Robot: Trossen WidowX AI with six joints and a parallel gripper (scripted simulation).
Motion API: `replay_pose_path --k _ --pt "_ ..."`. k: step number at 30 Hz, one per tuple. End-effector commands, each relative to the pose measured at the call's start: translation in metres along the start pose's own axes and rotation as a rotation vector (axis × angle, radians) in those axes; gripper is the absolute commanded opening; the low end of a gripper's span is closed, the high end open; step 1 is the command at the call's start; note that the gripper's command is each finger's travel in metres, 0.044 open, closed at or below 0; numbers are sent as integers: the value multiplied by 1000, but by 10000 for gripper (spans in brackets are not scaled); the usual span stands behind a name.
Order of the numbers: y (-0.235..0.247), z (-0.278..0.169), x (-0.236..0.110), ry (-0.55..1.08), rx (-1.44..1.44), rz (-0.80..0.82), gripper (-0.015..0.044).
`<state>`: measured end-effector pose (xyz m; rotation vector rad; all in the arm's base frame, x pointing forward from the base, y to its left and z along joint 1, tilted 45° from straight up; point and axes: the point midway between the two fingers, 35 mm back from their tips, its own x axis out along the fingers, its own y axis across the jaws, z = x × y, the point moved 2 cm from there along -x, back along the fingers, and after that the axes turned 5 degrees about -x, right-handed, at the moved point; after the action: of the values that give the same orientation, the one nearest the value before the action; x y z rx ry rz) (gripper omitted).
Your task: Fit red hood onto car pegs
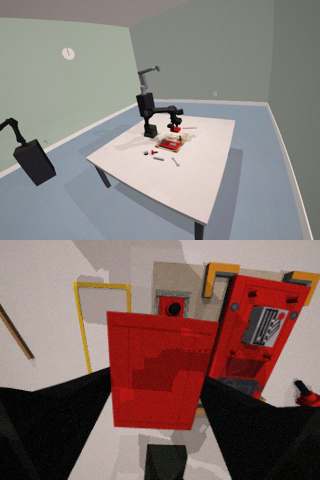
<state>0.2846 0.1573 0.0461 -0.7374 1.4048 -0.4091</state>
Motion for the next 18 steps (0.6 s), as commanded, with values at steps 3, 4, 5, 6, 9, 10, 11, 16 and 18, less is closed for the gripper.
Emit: replay_pose_path --k 3,4,5,6,9,10,11,16,18 --pt "-30 14 -1 -1 0 -1 0" --pt "-36 16 -2 -1 0 -2 0" --pt "-41 18 -2 -1 0 -2 0" --pt "-47 20 -2 -2 1 -2 0" --pt "-65 26 -2 -2 2 -5 0" --pt "-71 27 -2 -2 2 -6 0" --pt "-77 29 -2 -2 3 -7 0" --pt "-107 34 -2 -1 8 -15 0" --pt "-120 36 -2 0 10 -19 0"
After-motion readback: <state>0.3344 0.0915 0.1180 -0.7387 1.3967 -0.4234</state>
